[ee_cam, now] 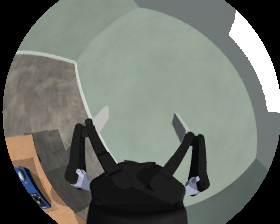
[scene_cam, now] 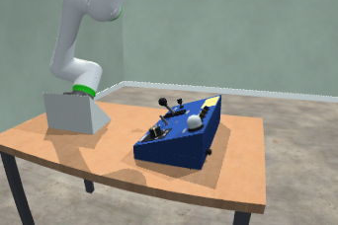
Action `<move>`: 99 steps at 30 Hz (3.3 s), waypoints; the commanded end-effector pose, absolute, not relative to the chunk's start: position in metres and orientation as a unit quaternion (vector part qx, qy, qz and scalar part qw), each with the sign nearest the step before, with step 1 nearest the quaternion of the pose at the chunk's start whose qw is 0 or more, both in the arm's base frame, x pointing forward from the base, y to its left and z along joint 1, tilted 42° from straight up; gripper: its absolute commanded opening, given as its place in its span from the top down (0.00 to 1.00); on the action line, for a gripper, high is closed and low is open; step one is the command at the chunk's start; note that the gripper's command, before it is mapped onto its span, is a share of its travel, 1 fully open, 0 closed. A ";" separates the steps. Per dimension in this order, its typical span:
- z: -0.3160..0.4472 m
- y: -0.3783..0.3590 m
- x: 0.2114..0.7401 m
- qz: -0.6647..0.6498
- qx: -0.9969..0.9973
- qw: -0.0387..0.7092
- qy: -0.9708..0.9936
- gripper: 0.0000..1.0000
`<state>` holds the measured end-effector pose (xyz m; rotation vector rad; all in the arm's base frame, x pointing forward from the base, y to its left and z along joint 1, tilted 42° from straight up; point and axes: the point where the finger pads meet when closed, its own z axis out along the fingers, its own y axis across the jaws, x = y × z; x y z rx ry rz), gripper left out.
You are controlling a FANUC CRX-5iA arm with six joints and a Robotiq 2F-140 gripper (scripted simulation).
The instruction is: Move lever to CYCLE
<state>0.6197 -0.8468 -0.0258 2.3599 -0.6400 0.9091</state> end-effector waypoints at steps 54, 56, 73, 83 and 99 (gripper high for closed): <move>0.170 -0.483 0.621 0.393 0.894 -0.037 -0.211 0.00; 0.170 -0.483 0.621 0.393 0.894 -0.037 -0.211 0.00; 0.204 -0.276 0.551 0.344 0.899 -0.176 -0.208 0.00; 0.206 -0.142 0.487 0.288 0.898 -0.258 -0.211 0.00; 0.189 0.009 0.397 0.200 0.891 -0.343 -0.220 0.00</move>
